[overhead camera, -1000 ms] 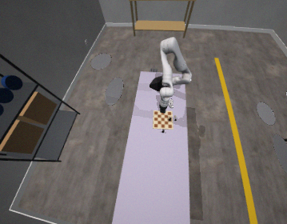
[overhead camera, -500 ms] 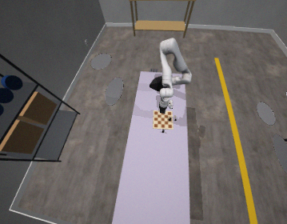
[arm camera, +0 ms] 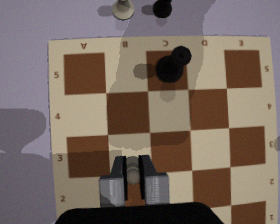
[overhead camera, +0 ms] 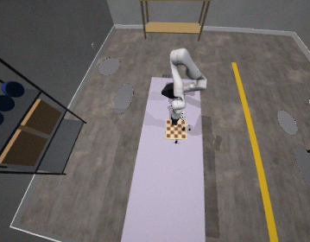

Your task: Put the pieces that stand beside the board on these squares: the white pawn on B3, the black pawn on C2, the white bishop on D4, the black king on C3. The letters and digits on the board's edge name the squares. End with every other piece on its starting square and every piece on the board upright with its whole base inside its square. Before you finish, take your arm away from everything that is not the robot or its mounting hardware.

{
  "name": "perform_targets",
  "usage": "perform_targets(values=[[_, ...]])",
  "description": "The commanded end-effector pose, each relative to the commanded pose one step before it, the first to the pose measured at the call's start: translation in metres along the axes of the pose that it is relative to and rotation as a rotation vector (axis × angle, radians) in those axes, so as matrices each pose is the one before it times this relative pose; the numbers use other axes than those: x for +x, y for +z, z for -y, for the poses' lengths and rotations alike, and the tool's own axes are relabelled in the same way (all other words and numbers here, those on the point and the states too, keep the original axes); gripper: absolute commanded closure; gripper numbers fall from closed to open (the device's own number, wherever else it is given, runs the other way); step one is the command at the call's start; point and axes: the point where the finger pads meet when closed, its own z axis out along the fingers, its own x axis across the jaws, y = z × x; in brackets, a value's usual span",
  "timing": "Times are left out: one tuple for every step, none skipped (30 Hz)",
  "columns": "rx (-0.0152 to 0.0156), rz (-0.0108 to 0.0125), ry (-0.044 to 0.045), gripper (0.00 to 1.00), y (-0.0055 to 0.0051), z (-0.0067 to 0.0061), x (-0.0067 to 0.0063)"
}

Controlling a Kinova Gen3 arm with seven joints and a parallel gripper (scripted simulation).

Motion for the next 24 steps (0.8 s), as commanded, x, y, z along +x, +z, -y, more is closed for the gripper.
perform_targets(values=[[0.00802, 0.01017, -0.00936, 1.0, 0.0101, 0.00491, -0.00069], [0.0, 0.0, 0.0, 1.0, 0.0034, 0.0, 0.0], [0.00001, 0.0, -0.00001, 1.0, 0.003, 0.00001, 0.0], [-0.00002, 0.0, 0.00001, 1.0, 0.00259, -0.00001, 0.00001], [0.00002, 0.0, -0.00001, 1.0, 0.00216, 0.00001, 0.0], [-0.00001, 0.0, 0.00001, 1.0, 0.00174, -0.00001, 0.00001], [0.0, 0.0, 0.0, 1.0, 0.00133, 0.0, 0.0], [0.00001, 0.0, 0.0, 1.0, 0.00095, 0.0, 0.0], [0.00001, 0.0, -0.00001, 1.0, 0.00061, 0.0, 0.0], [0.00001, 0.0, 0.0, 1.0, 0.00033, 0.0, 0.0], [0.0, 0.0, 0.0, 1.0, 0.00013, 0.0, 0.0], [0.0, 0.0, 0.0, 1.0, 0.00002, 0.0, 0.0], [0.0, 0.0, 0.0, 1.0, 0.0, 0.0, 0.0], [0.0, 0.0, 0.0, 1.0, 0.0, 0.0, 0.0], [0.0, 0.0, 0.0, 1.0, 0.0, 0.0, 0.0], [0.0, 0.0, 0.0, 1.0, 0.0, 0.0, 0.0], [0.0, 0.0, 0.0, 1.0, 0.0, 0.0, 0.0], [0.0, 0.0, 0.0, 1.0, 0.0, 0.0, 0.0], [0.0, 0.0, 0.0, 1.0, 0.0, 0.0, 0.0], [0.0, 0.0, 0.0, 1.0, 0.0, 0.0, 0.0], [0.0, 0.0, 0.0, 1.0, 0.0, 0.0, 0.0], [0.0, 0.0, 0.0, 1.0, 0.0, 0.0, 0.0], [0.0, 0.0, 0.0, 1.0, 0.0, 0.0, 0.0], [0.0, 0.0, 0.0, 1.0, 0.0, 0.0, 0.0]])
